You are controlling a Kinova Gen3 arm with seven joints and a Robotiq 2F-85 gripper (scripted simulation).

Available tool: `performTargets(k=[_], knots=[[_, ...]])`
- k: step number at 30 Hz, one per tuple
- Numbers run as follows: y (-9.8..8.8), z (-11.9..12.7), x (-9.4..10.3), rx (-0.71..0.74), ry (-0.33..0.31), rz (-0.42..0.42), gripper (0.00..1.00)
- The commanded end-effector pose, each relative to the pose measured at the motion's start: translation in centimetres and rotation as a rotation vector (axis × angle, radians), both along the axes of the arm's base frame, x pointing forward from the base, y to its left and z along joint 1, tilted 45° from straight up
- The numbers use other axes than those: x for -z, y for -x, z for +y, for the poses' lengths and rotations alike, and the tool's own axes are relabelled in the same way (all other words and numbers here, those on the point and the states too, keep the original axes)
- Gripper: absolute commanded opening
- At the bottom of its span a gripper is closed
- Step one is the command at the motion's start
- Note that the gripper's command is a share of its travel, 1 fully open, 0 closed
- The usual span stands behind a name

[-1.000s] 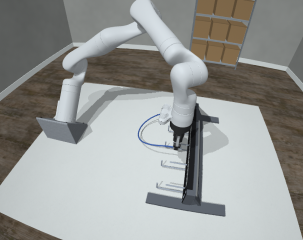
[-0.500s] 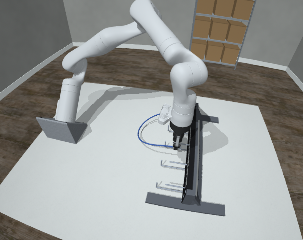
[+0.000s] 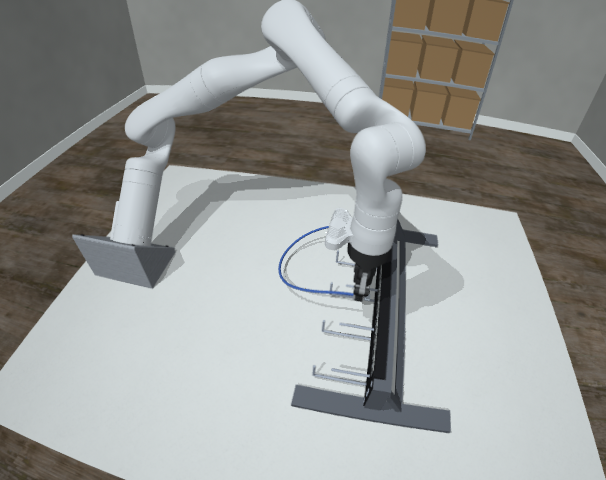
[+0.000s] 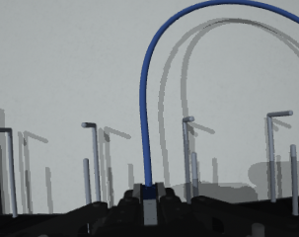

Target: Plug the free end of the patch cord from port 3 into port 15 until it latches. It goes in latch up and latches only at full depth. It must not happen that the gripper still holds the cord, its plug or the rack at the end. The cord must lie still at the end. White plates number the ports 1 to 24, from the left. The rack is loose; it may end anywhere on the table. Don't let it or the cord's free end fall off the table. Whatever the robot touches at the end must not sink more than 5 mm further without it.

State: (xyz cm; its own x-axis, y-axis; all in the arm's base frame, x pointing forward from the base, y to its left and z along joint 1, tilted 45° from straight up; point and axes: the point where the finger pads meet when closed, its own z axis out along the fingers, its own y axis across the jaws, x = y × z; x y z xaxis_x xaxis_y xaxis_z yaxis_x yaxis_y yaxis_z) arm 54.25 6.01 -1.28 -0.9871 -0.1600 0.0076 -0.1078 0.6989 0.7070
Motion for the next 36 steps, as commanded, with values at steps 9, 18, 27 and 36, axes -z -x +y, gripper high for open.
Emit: performTargets(k=[9,18,27,36], knots=[[-1.25,0.15,0.07,-0.001,0.001,-0.003,0.00],[-1.29,0.16,0.07,-0.001,0.001,-0.003,0.00],[-1.30,0.16,0.07,-0.001,0.001,-0.003,0.00],[-1.43,0.18,0.07,-0.001,0.001,-0.003,0.00]])
